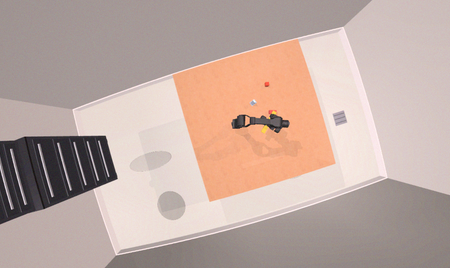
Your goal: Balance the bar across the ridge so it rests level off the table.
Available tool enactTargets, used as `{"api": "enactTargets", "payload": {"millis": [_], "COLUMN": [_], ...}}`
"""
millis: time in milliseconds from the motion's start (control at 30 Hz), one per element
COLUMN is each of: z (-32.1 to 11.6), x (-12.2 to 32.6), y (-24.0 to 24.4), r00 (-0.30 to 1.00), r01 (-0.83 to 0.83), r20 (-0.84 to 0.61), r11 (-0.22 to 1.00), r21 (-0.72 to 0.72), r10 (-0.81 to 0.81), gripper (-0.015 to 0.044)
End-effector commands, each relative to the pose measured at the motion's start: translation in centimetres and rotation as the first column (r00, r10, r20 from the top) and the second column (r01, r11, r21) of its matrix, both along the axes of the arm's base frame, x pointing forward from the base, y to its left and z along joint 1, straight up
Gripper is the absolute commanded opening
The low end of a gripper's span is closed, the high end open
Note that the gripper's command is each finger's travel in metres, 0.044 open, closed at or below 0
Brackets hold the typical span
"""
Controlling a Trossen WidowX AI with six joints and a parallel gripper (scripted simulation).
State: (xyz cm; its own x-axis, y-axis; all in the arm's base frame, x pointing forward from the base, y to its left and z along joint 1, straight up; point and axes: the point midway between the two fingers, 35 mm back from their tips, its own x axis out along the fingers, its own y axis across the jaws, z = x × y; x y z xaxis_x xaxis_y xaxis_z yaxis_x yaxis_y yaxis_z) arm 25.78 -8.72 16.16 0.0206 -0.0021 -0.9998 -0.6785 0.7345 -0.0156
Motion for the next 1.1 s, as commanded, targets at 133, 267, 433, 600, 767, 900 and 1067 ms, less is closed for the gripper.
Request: {"api": "enactTargets", "payload": {"millis": [133, 267, 433, 600, 767, 900, 1067], "z": [0.2, 0.2, 0.2, 0.2, 0.2, 0.2, 0.2], "x": [0.4, 0.5, 0.5, 0.3, 0.1, -0.3, -0.8], "y": [3.1, 4.7, 6.7, 8.6, 10.6, 12.1, 14.0], "r00": [0.999, 0.997, 0.995, 0.991, 0.987, 0.983, 0.977], "r01": [0.052, 0.075, 0.104, 0.133, 0.162, 0.185, 0.214], "r20": [0.005, 0.005, 0.005, 0.005, 0.004, 0.003, 0.002], "r11": [0.999, 0.997, 0.995, 0.991, 0.987, 0.983, 0.977], "r21": [-0.002, 0.000, 0.003, 0.005, 0.008, 0.010, 0.012], "r10": [-0.052, -0.075, -0.104, -0.133, -0.162, -0.185, -0.214], "gripper": [0.0000, 0.0000, 0.0000, 0.0000, 0.0000, 0.0000, 0.0000]}}
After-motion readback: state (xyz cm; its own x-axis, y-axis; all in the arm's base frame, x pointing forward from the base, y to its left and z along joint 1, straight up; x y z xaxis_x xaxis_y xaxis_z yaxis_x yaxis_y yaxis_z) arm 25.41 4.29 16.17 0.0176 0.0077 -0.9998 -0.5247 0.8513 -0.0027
